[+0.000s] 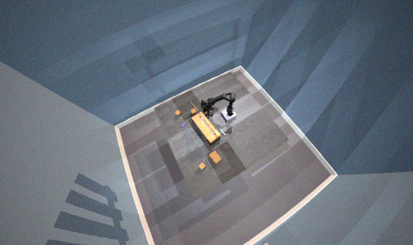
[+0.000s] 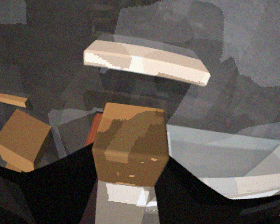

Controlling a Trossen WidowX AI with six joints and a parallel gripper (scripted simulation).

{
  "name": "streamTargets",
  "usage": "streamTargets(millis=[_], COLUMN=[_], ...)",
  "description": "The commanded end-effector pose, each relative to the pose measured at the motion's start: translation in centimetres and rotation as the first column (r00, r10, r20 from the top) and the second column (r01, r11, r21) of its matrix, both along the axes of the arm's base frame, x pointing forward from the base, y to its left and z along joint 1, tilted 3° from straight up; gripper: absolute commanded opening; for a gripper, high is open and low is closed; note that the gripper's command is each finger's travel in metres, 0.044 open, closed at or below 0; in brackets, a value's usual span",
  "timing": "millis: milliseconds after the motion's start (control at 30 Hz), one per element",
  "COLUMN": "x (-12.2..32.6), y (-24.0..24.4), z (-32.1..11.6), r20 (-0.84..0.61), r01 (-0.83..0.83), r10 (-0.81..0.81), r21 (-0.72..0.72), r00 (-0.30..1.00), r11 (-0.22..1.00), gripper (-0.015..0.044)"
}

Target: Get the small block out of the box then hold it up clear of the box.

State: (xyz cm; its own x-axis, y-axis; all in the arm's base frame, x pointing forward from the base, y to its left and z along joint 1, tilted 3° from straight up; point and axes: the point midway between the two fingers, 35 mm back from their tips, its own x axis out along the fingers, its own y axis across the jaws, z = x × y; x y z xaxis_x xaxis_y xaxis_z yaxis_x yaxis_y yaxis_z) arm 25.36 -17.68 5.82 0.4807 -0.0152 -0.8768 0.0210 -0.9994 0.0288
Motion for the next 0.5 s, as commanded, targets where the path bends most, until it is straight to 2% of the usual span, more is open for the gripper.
streamTargets(millis=[0,467], x=[-0.2,-2.0], y=[0.0,0.9], z=[0.9,5.5], r20=[-0.002,0.009], r01=[-0.003,0.283], r10=[0.003,-0.283], r21=[-0.003,0.007], r00=[1.000,0.959], r11=[1.000,0.959], gripper=[0.0000,0.0000])
